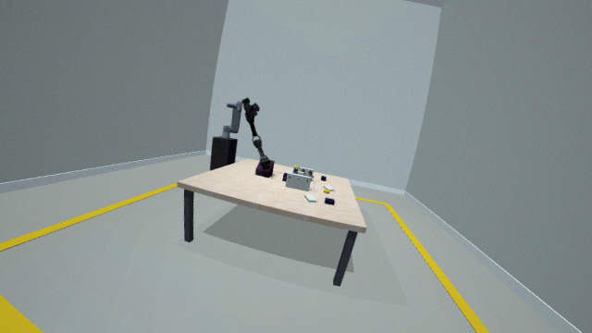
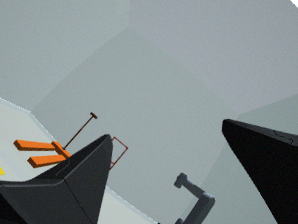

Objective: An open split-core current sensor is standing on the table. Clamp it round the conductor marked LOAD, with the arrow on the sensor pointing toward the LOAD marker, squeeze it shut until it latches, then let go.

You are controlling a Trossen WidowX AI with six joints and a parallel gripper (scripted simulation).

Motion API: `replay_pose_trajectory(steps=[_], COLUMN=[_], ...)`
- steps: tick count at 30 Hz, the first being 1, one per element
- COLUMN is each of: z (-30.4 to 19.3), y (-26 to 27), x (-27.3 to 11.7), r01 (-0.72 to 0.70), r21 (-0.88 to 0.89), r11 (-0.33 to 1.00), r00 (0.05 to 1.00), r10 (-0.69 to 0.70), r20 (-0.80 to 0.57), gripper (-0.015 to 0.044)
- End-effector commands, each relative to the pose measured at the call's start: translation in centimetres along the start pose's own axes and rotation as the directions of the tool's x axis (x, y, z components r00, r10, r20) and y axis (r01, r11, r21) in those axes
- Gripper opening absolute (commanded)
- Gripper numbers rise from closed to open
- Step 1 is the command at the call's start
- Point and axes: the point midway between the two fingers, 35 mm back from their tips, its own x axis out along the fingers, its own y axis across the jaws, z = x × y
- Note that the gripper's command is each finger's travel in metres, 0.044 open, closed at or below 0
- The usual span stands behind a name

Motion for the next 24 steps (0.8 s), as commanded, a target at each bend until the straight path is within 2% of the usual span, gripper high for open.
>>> replay_pose_trajectory(steps=[1,8,12,18,24], z=[-0.2,-5.0,-6.7,-6.9,-4.0], y=[0.2,6.7,12.0,21.9,31.9], x=[0.2,6.7,10.2,14.3,15.7], r01=[-0.004,-0.143,-0.232,-0.362,-0.44], r21=[0.009,0.326,0.507,0.741,0.867], r11=[1.0,0.935,0.83,0.566,0.233], r00=[1.0,0.99,0.971,0.916,0.83], r10=[0.004,0.141,0.228,0.366,0.475], r20=[0.0,0.031,0.07,0.168,0.293], gripper=[0.0426,0.044,0.044,0.044,0.044])
